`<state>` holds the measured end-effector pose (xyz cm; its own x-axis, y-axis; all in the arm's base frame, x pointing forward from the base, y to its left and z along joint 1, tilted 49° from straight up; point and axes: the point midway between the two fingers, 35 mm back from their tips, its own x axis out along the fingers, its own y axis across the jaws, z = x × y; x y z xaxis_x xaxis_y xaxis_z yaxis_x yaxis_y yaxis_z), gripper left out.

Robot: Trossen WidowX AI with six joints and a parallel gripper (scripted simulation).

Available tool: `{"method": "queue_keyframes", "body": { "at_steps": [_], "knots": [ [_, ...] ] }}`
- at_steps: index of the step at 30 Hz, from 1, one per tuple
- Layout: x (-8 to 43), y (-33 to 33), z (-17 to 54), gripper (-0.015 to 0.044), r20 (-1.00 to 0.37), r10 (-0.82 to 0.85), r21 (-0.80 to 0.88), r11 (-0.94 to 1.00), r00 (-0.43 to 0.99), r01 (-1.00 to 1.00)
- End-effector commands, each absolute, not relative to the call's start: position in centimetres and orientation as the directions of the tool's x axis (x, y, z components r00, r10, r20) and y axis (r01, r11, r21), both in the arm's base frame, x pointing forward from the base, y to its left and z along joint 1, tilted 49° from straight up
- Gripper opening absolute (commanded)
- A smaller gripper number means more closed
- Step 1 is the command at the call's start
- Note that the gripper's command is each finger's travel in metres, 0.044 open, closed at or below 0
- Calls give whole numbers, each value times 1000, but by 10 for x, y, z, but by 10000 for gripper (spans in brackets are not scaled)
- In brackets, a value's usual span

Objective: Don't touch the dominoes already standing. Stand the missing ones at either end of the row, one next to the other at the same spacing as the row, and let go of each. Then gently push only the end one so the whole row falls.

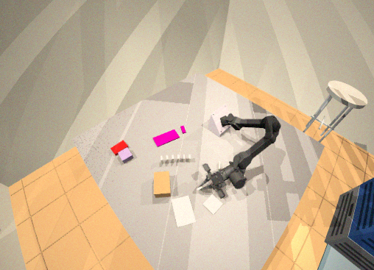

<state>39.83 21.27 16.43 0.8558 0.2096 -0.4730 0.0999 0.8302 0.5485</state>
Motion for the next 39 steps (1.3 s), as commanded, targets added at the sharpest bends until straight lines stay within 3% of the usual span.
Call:
{"method": "queue_keyframes", "body": {
  "at_steps": [1,16,39],
  "knots": [
    [389,211,171,25,-407,186,596,796,894,106],
    [357,194,187,25,-209,90,747,657,974,99],
    [357,196,186,25,-207,89,749,655,974,99]
  ]
}}
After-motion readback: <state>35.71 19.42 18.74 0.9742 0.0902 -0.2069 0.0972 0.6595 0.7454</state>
